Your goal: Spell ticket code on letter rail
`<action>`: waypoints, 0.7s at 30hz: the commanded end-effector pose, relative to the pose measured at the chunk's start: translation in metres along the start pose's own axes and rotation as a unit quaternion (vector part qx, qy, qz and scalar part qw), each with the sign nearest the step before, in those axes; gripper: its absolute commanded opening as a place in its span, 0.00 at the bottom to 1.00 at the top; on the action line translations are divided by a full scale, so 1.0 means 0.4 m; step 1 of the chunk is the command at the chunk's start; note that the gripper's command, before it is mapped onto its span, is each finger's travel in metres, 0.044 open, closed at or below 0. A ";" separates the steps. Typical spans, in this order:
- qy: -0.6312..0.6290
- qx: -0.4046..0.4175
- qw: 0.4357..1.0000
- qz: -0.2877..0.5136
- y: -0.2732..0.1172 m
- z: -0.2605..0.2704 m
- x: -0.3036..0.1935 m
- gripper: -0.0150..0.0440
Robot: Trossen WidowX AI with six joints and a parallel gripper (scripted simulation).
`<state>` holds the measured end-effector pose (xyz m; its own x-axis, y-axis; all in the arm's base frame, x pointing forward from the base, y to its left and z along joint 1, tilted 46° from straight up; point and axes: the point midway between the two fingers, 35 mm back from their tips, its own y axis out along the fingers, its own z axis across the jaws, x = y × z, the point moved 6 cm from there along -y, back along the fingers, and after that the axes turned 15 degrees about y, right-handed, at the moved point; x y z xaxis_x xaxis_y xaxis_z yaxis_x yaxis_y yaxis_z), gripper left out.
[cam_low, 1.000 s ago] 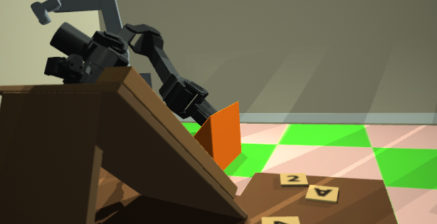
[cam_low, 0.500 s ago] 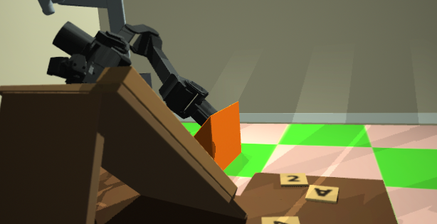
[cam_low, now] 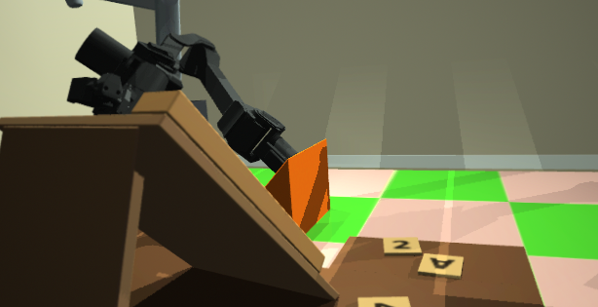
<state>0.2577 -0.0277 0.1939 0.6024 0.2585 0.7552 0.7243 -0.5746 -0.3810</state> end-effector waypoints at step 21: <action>0.000 0.000 1.000 0.003 0.002 0.033 -0.011 0.25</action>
<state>0.2595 -0.0204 0.1865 0.6022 0.2579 0.7555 0.7244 -0.5743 -0.3814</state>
